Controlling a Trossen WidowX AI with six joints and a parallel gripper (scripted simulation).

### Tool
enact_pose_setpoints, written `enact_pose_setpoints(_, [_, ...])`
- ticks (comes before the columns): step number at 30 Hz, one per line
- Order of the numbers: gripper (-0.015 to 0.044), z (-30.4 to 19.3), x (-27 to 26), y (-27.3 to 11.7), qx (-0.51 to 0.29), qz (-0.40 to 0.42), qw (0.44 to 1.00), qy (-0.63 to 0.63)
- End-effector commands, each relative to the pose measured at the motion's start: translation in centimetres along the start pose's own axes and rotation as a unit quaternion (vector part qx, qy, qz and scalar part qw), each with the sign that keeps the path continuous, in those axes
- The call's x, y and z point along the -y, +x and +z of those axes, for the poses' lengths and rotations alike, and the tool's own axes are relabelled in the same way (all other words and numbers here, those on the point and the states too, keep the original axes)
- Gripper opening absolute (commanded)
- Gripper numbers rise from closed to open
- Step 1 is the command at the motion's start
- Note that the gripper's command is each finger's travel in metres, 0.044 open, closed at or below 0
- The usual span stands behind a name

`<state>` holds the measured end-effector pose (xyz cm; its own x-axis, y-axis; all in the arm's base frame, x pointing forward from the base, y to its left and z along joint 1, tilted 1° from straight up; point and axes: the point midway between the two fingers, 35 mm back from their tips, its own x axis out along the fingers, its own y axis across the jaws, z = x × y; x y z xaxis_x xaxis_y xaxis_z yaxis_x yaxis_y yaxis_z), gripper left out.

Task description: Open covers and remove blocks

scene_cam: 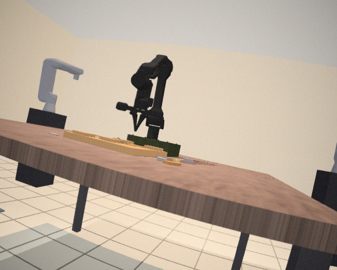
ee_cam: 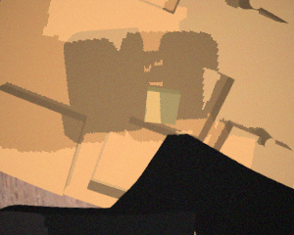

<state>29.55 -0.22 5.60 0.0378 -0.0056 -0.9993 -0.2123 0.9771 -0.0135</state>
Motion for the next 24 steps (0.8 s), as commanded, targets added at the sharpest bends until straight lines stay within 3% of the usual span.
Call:
enact_pose_setpoints(1, [0.0000, -0.3, 0.0, 1.2, -0.008, 0.000, 0.991, -0.134])
enact_pose_setpoints(6, [0.0000, -0.4, -0.1, 2.7, -0.008, 0.002, 0.928, -0.373])
enact_pose_setpoints(11, [0.0000, -0.5, -0.2, 4.1, -0.007, 0.004, 0.808, -0.590])
enact_pose_setpoints(16, [0.0000, -0.5, -0.2, 4.1, -0.008, 0.003, 0.869, -0.495])
enact_pose_setpoints(24, [0.0000, -0.5, -0.2, 4.4, -0.008, 0.000, 0.991, -0.135])
